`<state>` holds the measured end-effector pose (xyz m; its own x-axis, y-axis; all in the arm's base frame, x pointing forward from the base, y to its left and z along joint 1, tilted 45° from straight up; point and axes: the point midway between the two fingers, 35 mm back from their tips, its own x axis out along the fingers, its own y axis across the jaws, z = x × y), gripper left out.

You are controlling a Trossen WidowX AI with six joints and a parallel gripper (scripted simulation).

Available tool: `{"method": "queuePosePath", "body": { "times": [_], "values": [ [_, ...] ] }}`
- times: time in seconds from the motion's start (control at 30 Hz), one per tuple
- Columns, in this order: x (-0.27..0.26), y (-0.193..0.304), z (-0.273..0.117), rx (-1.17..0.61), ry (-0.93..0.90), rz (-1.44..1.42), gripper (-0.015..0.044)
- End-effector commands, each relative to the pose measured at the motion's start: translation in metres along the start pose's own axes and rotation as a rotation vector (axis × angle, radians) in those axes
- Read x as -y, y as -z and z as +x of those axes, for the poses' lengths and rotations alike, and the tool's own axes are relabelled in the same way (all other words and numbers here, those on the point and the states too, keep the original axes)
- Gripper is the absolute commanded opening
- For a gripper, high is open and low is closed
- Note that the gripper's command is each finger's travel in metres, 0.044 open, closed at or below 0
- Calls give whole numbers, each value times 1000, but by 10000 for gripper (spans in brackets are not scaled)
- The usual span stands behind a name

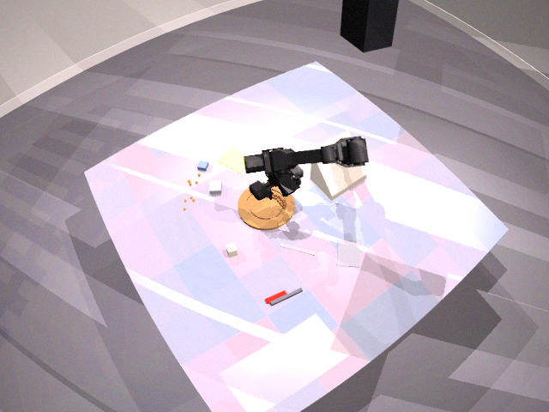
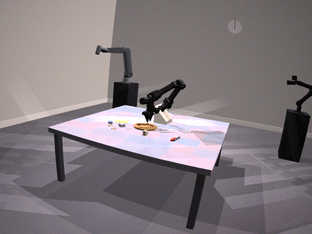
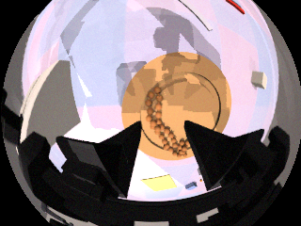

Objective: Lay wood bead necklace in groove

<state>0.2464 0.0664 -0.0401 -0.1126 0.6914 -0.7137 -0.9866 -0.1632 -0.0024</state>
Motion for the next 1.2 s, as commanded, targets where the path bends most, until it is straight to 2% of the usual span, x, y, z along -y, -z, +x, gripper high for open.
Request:
{"method": "queuePosePath", "body": {
  "times": [0.0,0.97,1.17],
  "values": [
    [0,0,-1,-1,3,0,250],
    [-4,-1,31,8,-9,9,250],
    [-2,0,29,3,-3,1,93]
  ]
}}
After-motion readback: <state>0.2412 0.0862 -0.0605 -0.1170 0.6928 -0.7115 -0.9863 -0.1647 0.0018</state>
